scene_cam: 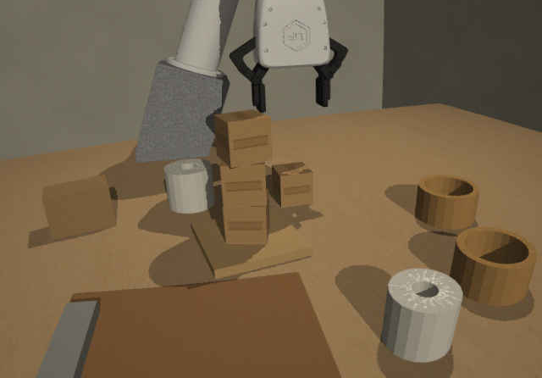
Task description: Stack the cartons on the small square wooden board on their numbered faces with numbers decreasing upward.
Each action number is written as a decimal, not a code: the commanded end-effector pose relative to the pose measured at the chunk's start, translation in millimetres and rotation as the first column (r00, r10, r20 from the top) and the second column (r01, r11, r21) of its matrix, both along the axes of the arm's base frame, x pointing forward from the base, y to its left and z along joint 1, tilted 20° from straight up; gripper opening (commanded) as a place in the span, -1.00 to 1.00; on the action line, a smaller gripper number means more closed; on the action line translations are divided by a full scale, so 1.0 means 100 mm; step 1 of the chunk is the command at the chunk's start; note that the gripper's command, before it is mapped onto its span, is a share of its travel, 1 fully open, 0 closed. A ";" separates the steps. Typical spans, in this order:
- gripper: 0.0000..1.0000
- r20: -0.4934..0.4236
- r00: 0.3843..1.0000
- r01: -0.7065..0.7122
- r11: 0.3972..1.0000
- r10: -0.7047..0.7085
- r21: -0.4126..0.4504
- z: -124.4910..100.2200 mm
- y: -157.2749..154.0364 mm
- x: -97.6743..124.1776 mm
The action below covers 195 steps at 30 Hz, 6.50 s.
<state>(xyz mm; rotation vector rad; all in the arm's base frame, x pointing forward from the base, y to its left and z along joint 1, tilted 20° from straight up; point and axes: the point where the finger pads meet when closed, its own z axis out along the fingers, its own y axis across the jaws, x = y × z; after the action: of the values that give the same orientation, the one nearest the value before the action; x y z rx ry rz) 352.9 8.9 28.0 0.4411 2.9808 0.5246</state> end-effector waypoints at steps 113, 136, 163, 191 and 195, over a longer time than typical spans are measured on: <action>1.00 -0.001 1.000 0.002 1.000 -0.002 -0.007 -1.07 0.34 0.15; 1.00 -0.001 1.000 0.002 1.000 -0.002 -0.007 -1.08 0.35 0.15; -1.00 -0.001 1.000 0.002 1.000 -0.002 -0.007 -1.08 0.35 0.15; -1.00 0.001 1.000 0.002 1.000 -0.002 -0.006 -0.73 0.22 0.09; -1.00 0.003 1.000 0.001 1.000 -0.001 0.000 -0.49 0.15 0.07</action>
<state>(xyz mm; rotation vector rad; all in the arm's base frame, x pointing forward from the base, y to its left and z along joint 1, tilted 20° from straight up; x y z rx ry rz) 361.1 31.2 -46.4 0.4423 2.9746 0.5170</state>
